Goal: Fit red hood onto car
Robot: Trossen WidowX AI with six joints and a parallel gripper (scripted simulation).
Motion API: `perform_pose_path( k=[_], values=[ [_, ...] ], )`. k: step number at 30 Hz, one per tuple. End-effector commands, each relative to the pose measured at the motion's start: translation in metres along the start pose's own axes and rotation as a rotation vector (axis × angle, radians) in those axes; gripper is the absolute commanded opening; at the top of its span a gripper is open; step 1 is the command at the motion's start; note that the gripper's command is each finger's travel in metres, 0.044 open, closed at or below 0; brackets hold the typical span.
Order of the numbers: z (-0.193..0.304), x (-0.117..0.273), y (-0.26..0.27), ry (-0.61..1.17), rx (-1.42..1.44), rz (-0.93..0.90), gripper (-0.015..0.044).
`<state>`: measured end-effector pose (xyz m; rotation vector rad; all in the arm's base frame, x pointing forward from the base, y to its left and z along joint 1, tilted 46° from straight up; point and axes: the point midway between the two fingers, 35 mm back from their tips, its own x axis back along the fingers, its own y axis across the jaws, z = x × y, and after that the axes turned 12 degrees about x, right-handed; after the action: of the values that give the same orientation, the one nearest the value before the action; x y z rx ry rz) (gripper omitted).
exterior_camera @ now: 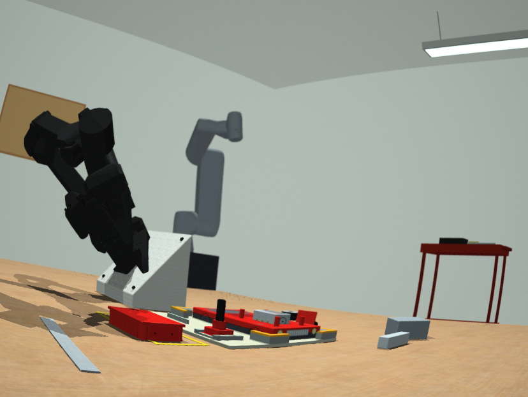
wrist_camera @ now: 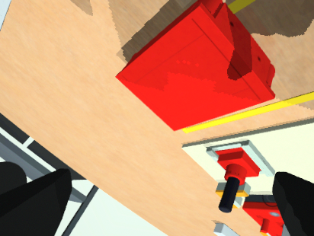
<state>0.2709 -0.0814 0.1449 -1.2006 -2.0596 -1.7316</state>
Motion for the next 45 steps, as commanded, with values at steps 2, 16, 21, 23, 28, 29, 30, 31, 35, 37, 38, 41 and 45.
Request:
perform_pose_path(
  k=[2,16,21,23,28,29,30,31,35,37,38,41,45],
  values=[
    [0.001,-0.014,0.009,-0.021,0.669,0.265,0.0440],
    [0.013,-0.044,0.032,0.395,2.176,0.839,0.0440],
    [0.013,-0.045,0.032,0.395,2.176,0.839,0.0440],
    [0.013,-0.045,0.032,0.395,2.176,0.839,0.0440],
    [0.013,-0.045,0.032,0.395,2.176,0.839,0.0440],
    [0.013,-0.045,0.032,0.395,2.176,0.839,0.0440],
    [0.013,-0.045,0.032,0.395,2.176,0.839,0.0440],
    [0.013,-0.045,0.032,0.395,2.176,0.839,0.0440],
    [0.012,-0.047,0.031,0.395,2.176,0.839,0.0440],
    [0.011,-0.049,0.030,0.395,2.176,0.839,0.0440],
    [0.011,-0.049,0.030,0.395,2.176,0.839,0.0440],
    [0.010,-0.051,0.028,0.395,2.176,0.839,0.0440],
    [0.008,-0.054,0.026,0.396,2.176,0.838,0.0440]
  ],
)
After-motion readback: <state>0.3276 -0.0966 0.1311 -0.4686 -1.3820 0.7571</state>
